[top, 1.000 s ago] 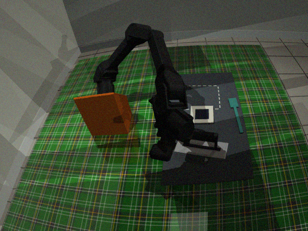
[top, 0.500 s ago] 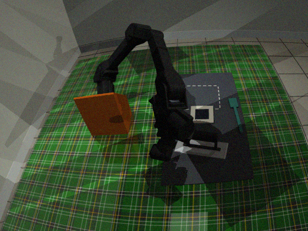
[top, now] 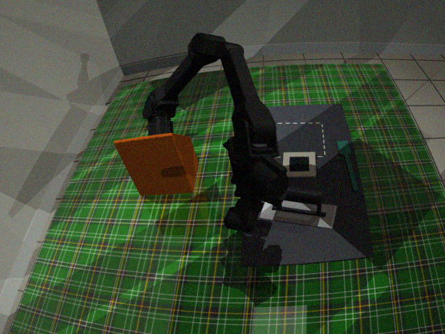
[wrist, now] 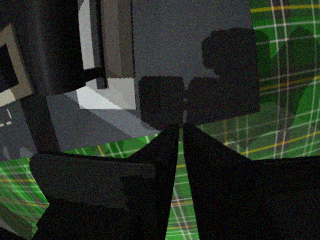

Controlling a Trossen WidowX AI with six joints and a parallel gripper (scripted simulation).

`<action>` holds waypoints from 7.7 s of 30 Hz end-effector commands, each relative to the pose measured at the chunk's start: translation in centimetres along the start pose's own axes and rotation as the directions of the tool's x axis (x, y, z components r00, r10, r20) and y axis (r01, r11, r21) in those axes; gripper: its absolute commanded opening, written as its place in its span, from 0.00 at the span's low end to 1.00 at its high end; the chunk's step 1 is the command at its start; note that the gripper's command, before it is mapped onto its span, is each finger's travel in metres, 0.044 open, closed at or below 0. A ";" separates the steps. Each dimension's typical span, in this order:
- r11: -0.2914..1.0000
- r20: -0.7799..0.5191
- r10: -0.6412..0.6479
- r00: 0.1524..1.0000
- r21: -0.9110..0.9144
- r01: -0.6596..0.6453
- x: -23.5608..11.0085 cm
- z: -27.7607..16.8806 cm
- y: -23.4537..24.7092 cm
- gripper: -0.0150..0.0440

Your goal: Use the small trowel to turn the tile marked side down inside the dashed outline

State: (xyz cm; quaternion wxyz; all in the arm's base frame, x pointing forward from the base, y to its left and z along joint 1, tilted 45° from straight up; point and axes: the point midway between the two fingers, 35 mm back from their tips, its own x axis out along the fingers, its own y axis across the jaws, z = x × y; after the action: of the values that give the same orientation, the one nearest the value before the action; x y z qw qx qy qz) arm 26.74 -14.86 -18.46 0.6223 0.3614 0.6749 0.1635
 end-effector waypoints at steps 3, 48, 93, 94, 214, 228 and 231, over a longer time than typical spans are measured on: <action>1.000 0.000 0.000 1.000 0.000 0.000 0.0 0.0 0.0 0.47; 1.000 0.001 0.002 1.000 -0.004 -0.002 1.1 8.5 8.9 0.71; 0.940 0.001 0.002 1.000 -0.342 -0.002 1.7 8.5 8.9 0.47; 0.929 0.001 0.002 1.000 -0.370 -0.002 1.7 8.5 8.9 0.47; 0.412 0.001 0.002 1.000 -0.911 0.000 1.7 8.6 9.0 0.47; 0.257 0.001 0.002 1.000 -0.966 0.000 1.7 8.6 9.0 0.47; 0.169 0.001 0.002 1.000 -0.986 0.001 1.7 8.6 9.0 0.47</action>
State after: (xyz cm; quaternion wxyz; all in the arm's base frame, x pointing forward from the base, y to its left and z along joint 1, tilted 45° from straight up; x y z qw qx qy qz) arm 37.50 -9.52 -15.10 0.7130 -0.0950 0.4336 0.5427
